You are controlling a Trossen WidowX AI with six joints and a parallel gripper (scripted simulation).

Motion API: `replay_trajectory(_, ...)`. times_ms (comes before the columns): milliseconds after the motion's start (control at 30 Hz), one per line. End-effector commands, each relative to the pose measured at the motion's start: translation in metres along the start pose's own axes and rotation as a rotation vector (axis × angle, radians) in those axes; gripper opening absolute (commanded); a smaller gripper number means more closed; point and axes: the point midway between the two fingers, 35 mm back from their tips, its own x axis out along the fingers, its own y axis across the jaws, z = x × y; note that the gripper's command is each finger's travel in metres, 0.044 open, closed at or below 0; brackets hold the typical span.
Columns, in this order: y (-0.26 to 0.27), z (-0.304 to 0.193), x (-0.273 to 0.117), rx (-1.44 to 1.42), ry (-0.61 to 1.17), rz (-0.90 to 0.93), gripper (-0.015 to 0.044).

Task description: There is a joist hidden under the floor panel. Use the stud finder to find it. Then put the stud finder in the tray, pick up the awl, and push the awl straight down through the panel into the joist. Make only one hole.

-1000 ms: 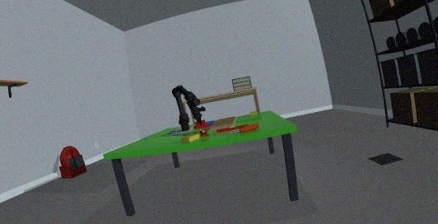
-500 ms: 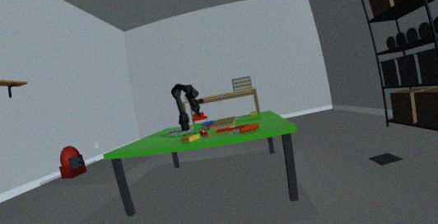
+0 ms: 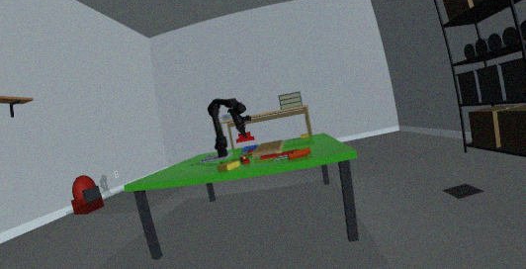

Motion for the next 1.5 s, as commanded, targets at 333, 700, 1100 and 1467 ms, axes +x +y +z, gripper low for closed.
replay_trajectory(333, -0.024, 0.073, 0.011, 0.126, -0.011, -0.045, 0.0000)
replay_trajectory(700, -0.029, 0.113, 0.022, 0.191, -0.025, -0.062, 0.0000)
replay_trajectory(1100, -0.030, 0.111, 0.035, 0.191, -0.025, -0.062, 0.0000)
replay_trajectory(1467, -0.030, 0.107, 0.049, 0.191, -0.024, -0.062, 0.0000)
